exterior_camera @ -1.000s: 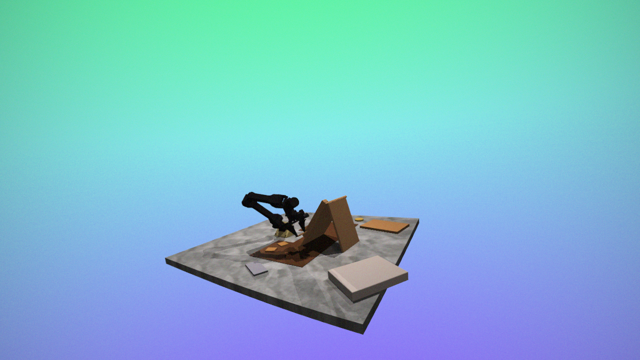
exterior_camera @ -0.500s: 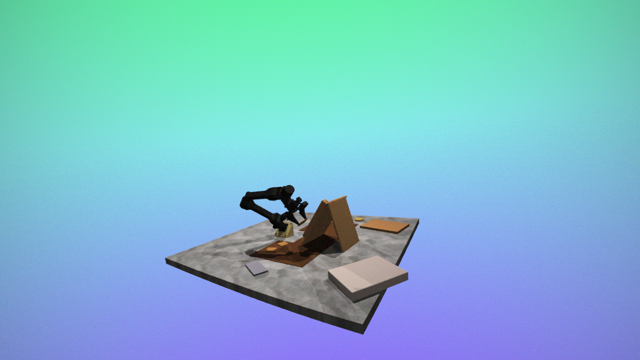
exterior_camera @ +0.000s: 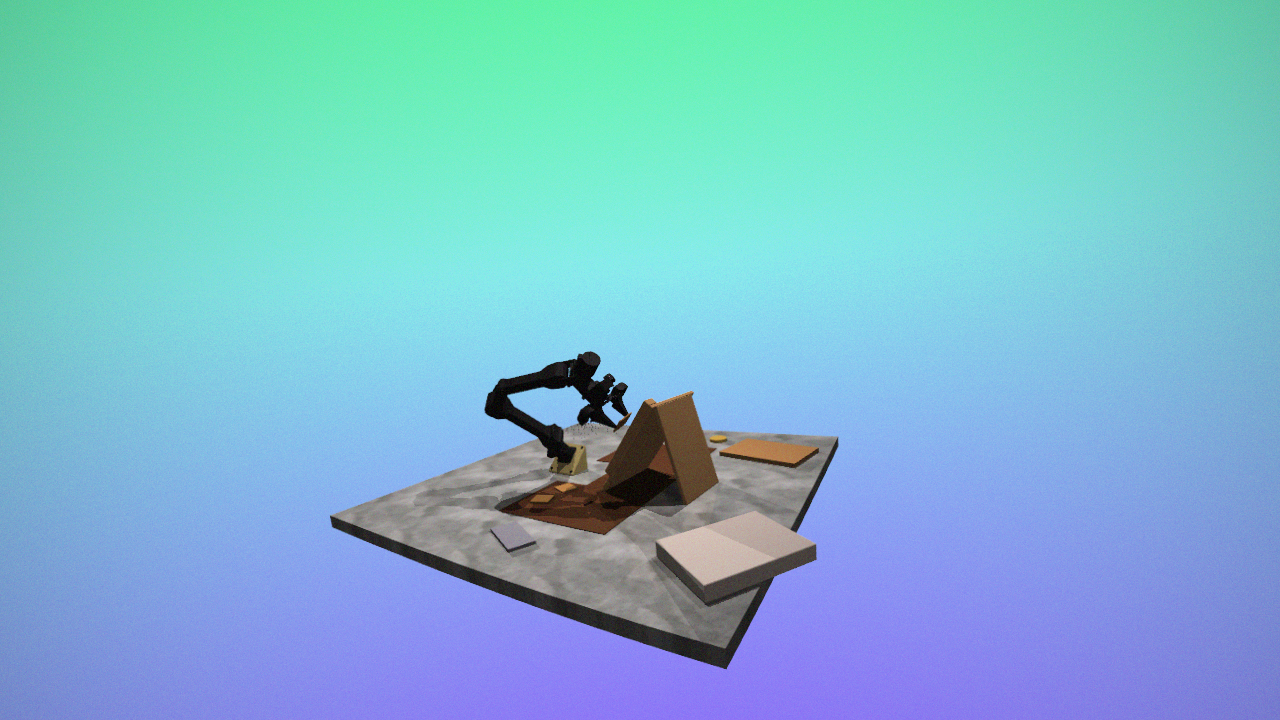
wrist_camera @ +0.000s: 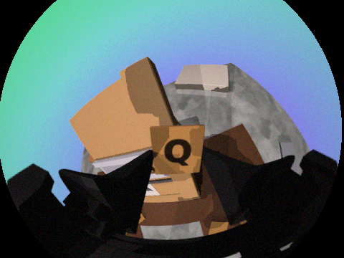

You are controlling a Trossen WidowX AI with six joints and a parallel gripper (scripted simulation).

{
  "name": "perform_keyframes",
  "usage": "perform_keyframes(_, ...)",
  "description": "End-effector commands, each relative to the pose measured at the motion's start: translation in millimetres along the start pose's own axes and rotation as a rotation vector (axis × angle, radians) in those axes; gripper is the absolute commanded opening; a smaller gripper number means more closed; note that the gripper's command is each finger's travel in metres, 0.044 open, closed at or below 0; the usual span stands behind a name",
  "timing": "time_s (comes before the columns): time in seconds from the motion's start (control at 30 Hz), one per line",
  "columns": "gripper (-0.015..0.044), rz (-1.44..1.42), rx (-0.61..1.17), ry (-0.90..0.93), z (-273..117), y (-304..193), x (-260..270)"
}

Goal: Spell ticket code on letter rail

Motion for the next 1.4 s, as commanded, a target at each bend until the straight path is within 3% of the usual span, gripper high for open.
perform_keyframes(0.0, 0.0, -0.018, -0.019, 0.009, -1.2, 6.1, 19.6)
perform_keyframes(0.53, 0.0, -0.075, -0.036, 0.012, 8.1, -1.0, 100.1)
perform_keyframes(1.37, 0.0, -0.194, -0.065, -0.05, 31.5, -82.0, 225.1)
Point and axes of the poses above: the point midway between the two fingers, 35 mm back from their tips, its own z axis out along the fingers, its own x axis across the jaws, y = z × x, the point moved 1 cm from there along -z, back along the fingers, and after that the axes turned 4 degrees about z, right-handed, at the moved point
